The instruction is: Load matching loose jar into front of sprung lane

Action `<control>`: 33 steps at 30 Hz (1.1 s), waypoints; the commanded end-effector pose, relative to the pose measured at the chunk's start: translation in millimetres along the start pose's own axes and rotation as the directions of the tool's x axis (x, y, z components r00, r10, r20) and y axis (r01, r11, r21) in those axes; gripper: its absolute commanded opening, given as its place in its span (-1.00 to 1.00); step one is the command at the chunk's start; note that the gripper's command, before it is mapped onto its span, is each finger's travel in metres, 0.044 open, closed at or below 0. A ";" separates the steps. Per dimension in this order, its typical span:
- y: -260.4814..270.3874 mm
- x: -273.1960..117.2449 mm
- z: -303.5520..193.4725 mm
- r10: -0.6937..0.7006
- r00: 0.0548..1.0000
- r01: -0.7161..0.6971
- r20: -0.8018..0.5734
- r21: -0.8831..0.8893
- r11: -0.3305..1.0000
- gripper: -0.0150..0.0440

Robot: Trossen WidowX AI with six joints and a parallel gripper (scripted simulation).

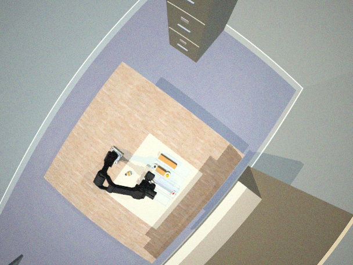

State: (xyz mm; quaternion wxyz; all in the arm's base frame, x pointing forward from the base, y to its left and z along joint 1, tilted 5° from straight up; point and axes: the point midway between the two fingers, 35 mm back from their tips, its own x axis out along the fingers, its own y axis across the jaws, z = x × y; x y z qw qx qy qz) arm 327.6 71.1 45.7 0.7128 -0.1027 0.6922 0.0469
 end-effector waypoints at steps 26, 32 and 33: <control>-0.4 2.2 -1.4 -0.003 1.000 0.003 0.010 -0.004 1.000 -0.49; -0.4 2.2 -2.4 -0.003 1.000 0.003 0.009 -0.004 1.000 -0.49; -0.4 2.2 -2.5 -0.003 1.000 0.003 0.009 -0.004 1.000 -0.49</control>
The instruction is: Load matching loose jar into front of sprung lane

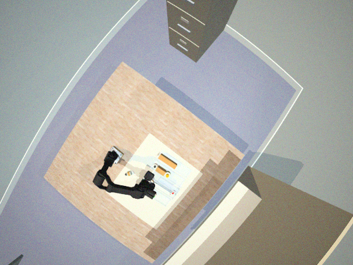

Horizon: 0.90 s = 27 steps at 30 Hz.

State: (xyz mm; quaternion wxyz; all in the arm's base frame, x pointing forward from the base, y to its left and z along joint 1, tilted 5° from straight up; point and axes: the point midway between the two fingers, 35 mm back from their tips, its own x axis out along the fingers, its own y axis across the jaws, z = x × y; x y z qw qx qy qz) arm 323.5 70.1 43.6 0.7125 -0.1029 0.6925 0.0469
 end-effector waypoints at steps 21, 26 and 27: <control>0.1 0.2 -4.4 -0.003 1.000 0.003 0.010 -0.004 1.000 -0.49; 0.1 0.2 -4.4 -0.003 1.000 0.003 0.010 -0.004 1.000 -0.49; 0.1 0.2 -4.4 -0.003 1.000 0.003 0.010 -0.004 1.000 -0.49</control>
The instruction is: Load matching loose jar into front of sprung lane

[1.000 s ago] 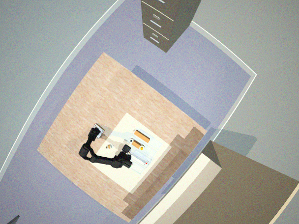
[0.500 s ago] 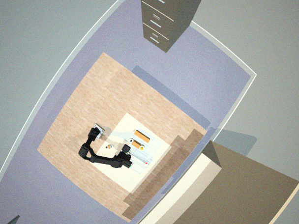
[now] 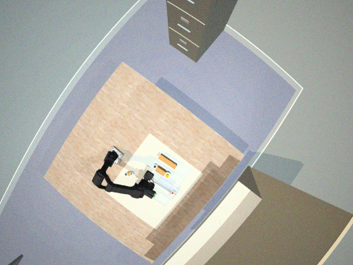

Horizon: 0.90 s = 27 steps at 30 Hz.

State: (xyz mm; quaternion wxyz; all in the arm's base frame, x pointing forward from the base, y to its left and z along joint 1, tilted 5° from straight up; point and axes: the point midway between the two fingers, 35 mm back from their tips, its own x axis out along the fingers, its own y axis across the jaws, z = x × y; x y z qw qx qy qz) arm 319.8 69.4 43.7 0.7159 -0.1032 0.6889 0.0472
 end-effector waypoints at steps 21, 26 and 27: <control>0.2 -7.6 0.1 -0.002 1.000 0.002 0.000 -0.003 1.000 0.50; 0.4 -20.1 0.0 -0.001 1.000 0.001 0.000 -0.003 1.000 0.50; 0.4 -20.1 0.0 -0.001 1.000 0.001 0.000 -0.003 1.000 0.50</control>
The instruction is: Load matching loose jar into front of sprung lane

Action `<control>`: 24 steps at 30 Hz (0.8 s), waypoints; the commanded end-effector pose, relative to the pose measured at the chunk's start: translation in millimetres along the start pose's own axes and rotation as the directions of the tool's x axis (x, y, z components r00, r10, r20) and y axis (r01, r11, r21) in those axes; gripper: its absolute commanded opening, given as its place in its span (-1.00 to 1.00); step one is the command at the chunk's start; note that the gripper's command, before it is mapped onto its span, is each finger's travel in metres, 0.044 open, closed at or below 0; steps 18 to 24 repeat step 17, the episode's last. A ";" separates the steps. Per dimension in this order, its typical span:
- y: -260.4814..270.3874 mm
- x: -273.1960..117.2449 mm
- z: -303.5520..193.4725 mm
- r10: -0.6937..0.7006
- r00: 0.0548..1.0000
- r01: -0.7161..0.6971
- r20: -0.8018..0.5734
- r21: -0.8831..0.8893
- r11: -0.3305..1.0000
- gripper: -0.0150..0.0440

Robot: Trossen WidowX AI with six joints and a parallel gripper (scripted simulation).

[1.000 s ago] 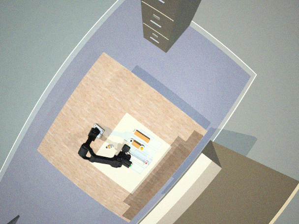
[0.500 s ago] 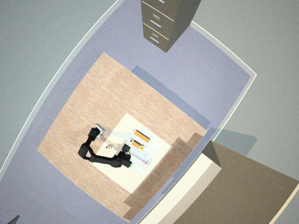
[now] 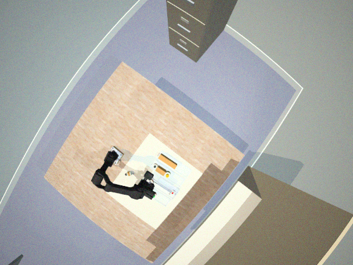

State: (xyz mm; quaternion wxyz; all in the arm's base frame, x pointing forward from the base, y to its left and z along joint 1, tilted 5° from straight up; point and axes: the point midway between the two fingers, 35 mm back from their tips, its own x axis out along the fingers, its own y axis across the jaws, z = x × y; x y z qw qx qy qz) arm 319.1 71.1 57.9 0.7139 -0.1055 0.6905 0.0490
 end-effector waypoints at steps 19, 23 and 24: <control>0.0 -8.1 -43.8 -0.001 1.000 0.001 0.001 0.002 1.000 0.50; 0.0 -8.1 -43.8 -0.001 1.000 0.001 0.001 0.002 1.000 0.50; 0.0 -8.1 -43.8 -0.001 1.000 0.001 0.001 0.002 1.000 0.50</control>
